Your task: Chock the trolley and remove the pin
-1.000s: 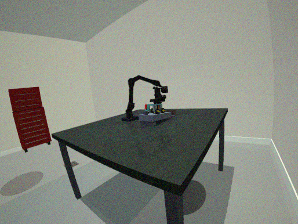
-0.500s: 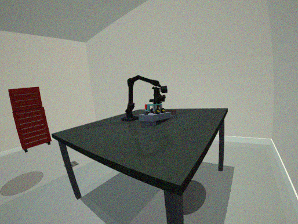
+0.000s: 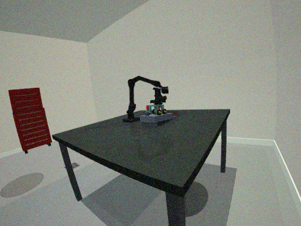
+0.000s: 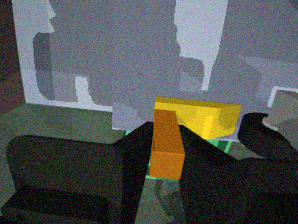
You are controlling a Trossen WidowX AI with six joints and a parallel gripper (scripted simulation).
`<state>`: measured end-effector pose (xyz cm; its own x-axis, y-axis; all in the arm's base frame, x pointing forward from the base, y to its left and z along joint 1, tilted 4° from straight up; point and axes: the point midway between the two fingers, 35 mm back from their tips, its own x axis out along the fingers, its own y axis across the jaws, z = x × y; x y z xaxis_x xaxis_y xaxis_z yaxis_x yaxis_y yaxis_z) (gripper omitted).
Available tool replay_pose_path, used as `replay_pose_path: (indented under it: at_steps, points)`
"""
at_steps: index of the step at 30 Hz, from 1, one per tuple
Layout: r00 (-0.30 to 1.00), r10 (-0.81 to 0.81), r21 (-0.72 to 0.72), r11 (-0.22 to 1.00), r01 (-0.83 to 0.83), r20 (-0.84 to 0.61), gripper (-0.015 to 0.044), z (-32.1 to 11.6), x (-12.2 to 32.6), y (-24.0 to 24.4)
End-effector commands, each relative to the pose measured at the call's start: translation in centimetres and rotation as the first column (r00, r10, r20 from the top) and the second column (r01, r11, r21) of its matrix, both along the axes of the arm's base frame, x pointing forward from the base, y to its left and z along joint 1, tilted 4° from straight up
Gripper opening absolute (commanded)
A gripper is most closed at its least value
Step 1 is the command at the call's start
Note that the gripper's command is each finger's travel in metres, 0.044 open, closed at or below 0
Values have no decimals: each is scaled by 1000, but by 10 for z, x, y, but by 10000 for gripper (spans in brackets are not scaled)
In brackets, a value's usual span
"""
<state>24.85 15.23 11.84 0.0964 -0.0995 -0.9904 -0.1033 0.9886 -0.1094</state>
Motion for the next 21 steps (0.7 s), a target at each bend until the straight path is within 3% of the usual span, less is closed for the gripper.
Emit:
replay_pose_path:
  at_steps: [1, 21]
  points:
    - [1000, -1, -4, 1000, 1, 6, 0, 1, 0, -6]
    - [1000, 1, 2, 1000, -1, 0, 0, 1, 1, -9]
